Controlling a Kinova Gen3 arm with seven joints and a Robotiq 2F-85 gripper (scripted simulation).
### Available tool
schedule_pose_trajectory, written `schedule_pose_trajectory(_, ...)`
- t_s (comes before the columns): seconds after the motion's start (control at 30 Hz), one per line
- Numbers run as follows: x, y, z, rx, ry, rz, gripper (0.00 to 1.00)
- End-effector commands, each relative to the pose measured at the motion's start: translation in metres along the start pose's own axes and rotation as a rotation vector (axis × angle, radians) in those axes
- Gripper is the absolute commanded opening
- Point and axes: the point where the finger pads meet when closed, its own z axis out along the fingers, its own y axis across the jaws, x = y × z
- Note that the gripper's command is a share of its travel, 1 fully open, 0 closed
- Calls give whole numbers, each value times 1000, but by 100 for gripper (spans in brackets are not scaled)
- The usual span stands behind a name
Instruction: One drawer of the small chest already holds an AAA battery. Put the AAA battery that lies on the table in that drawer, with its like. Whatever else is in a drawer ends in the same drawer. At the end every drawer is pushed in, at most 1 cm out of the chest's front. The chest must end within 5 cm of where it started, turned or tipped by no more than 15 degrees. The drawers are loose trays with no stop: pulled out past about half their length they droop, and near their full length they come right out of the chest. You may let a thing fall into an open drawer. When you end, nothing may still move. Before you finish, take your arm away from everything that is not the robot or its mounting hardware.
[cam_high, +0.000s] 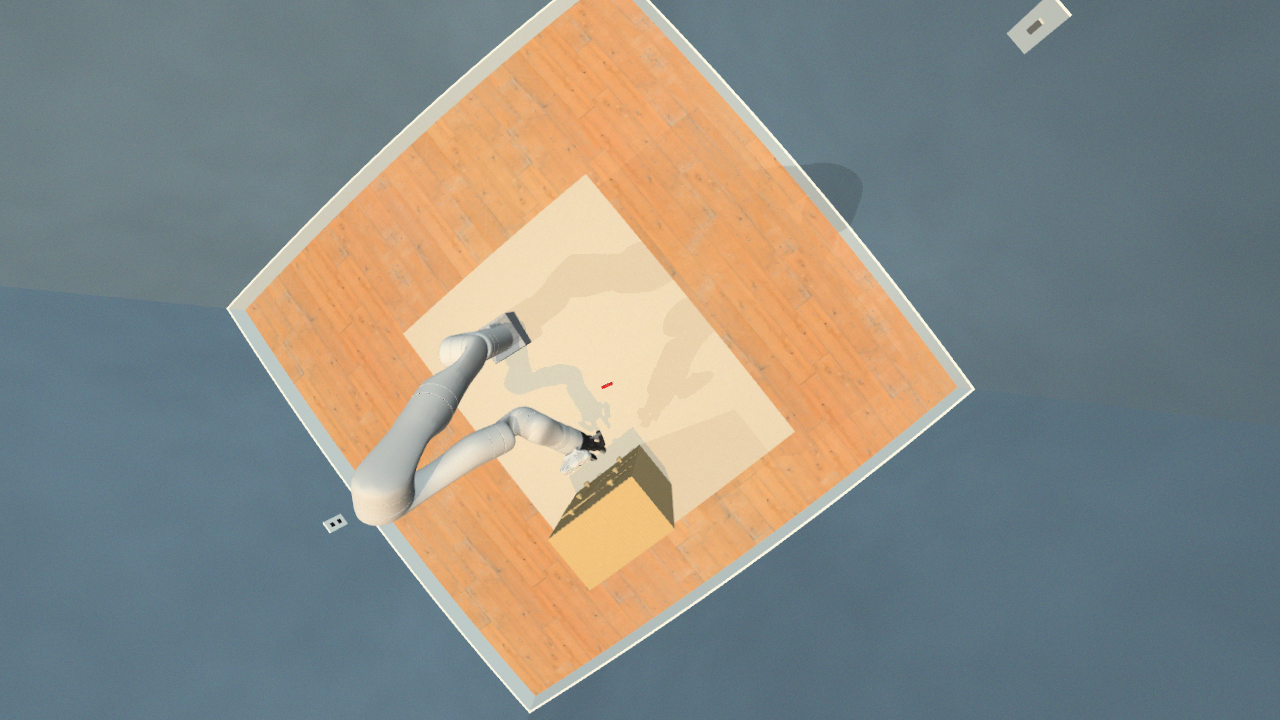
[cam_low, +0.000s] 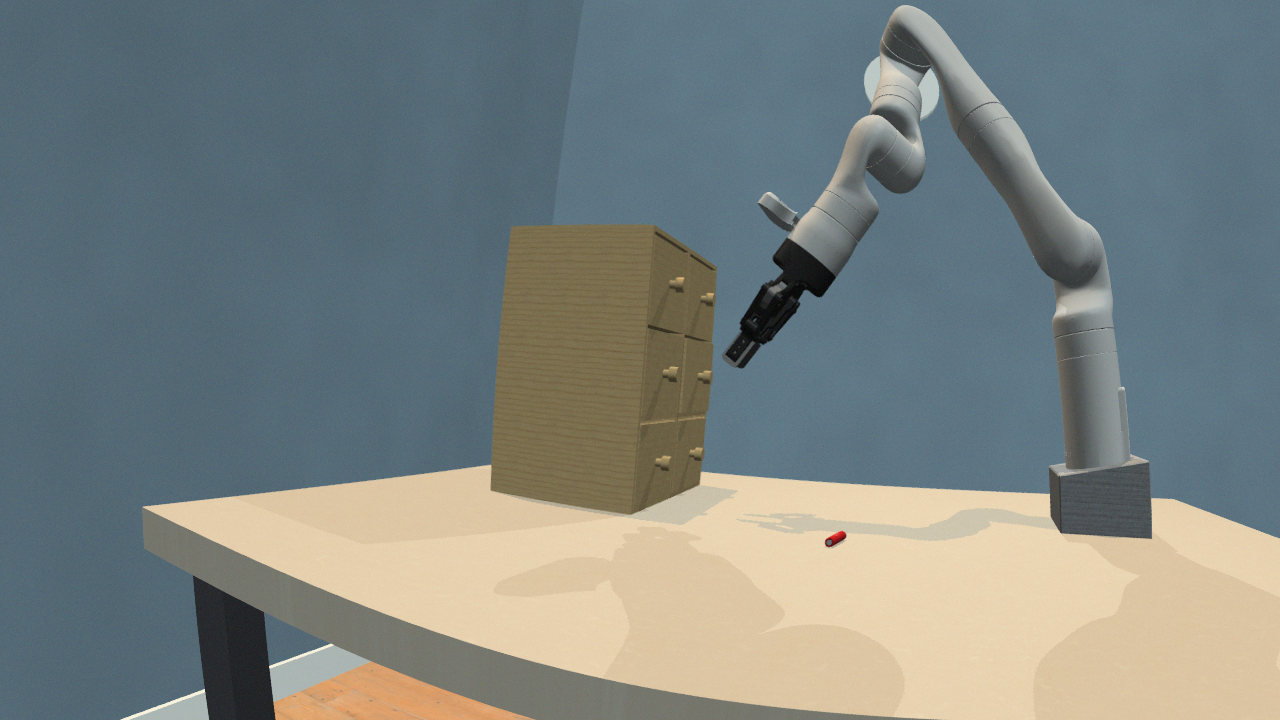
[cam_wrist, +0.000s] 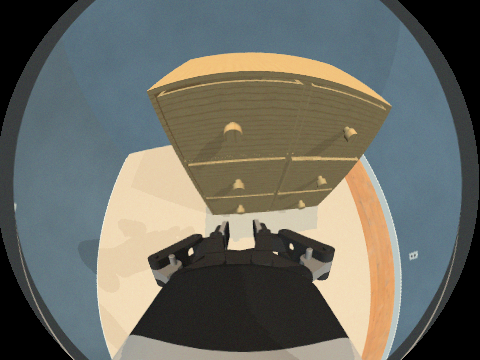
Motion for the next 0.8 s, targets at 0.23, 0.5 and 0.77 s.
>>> schedule_pose_trajectory(0.23, 1, 0, 1, -1, 4, -1, 33)
schedule_pose_trajectory(0.5, 4, 0, 8, -1, 4, -1, 33)
schedule_pose_trajectory(0.77, 9, 0, 19, -1, 4, -1, 33)
